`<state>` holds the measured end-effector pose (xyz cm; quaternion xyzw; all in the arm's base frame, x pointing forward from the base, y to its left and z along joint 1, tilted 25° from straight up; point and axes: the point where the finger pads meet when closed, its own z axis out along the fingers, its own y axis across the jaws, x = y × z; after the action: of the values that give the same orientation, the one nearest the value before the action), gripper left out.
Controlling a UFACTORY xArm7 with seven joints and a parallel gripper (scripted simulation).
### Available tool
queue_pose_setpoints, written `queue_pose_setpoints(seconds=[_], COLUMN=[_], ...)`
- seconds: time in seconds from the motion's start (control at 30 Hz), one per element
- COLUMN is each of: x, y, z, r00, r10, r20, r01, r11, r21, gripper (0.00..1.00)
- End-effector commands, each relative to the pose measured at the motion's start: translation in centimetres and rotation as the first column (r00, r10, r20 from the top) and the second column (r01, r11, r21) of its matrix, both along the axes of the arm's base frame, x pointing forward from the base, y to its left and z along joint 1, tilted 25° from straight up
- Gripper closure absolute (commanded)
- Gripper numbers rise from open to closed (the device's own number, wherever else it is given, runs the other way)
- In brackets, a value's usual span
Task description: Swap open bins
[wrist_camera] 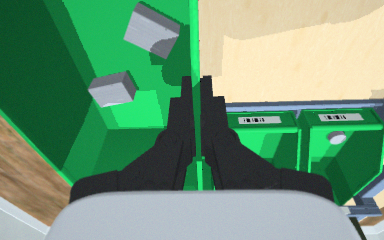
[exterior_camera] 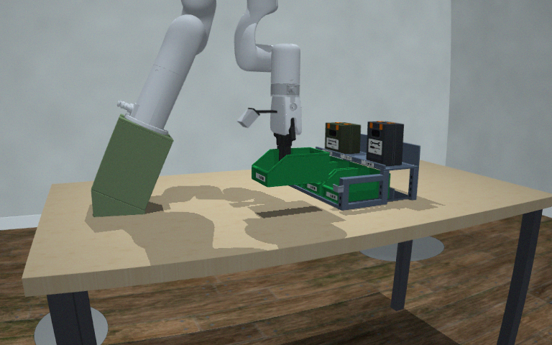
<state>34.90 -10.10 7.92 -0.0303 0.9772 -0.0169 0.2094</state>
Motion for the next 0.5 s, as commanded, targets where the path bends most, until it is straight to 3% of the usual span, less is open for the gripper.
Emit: queue_pose_setpoints(seconds=[0.0, 0.47], x=[0.3, 1.2], y=[0.0, -0.1], z=[-0.4, -2.3], r00=[1.0, 1.0], r10=[0.0, 0.0], r20=[0.006, 0.005], r01=[0.0, 0.0], r11=[1.0, 1.0], r21=[0.0, 0.0], gripper=[1.0, 1.0])
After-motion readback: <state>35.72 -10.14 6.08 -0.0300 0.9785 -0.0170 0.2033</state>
